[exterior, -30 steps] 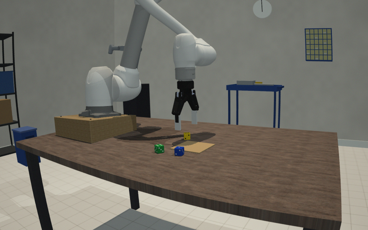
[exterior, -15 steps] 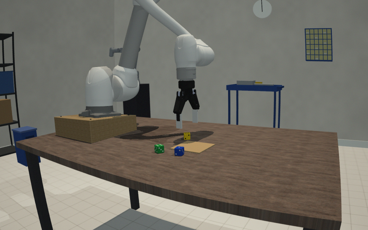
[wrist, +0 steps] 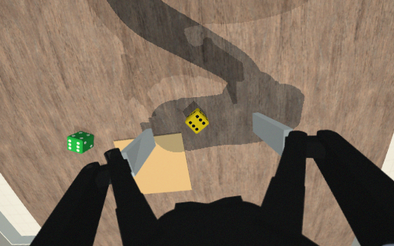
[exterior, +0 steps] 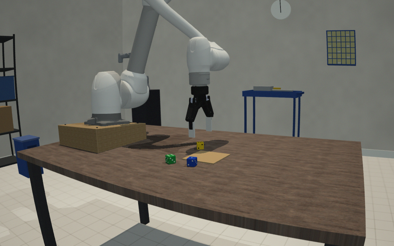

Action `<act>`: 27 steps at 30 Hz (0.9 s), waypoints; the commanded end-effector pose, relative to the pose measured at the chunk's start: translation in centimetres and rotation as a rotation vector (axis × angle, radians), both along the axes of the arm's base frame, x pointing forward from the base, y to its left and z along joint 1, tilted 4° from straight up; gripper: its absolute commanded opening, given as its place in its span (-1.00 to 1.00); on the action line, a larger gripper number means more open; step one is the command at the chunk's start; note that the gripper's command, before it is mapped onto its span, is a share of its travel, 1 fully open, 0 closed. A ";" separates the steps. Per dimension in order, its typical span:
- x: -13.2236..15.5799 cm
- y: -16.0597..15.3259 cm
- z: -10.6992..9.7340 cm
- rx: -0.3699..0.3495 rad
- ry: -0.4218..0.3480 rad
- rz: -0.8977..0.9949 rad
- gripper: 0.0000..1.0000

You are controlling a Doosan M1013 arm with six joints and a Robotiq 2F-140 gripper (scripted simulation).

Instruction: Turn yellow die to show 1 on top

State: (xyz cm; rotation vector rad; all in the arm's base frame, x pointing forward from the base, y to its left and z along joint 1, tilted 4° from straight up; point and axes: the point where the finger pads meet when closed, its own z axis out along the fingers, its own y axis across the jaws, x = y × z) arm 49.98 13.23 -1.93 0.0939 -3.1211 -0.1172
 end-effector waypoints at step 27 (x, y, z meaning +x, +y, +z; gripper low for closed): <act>0.0 -0.1 0.8 0.000 0.000 0.000 1.00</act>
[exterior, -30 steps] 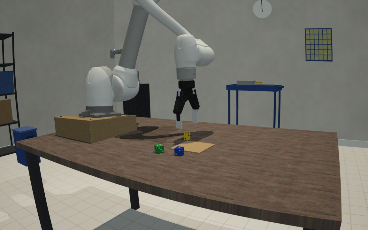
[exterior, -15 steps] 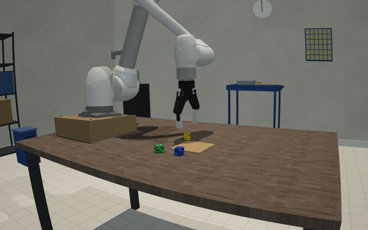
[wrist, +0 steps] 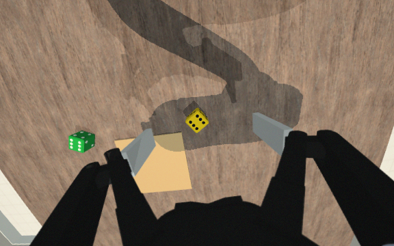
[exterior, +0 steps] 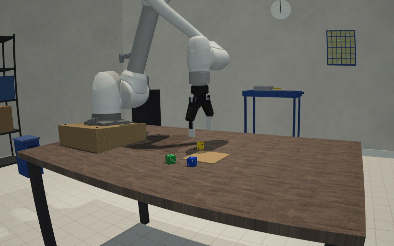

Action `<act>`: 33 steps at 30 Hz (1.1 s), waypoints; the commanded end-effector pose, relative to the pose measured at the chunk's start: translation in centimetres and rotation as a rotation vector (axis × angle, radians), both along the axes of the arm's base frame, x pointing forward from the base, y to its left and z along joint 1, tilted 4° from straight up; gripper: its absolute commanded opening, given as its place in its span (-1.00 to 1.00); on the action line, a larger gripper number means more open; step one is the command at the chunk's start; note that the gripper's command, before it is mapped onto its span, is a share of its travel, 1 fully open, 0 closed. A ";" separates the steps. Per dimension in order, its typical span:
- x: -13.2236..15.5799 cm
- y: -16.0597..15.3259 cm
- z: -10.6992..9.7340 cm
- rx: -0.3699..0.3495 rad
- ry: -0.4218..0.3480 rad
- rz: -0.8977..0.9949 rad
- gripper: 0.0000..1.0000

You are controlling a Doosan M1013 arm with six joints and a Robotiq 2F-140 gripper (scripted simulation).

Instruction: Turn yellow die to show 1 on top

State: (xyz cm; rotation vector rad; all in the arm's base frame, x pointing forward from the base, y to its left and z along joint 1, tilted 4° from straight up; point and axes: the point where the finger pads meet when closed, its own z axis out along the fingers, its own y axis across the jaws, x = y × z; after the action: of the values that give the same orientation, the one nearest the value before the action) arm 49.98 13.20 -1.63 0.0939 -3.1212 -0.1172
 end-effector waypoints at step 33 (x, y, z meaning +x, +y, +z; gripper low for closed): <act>0.1 -0.8 8.1 0.004 -0.015 0.199 1.00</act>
State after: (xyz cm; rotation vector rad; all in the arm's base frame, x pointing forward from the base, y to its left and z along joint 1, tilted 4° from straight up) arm 50.14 12.54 6.57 0.1773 -3.1197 -0.1147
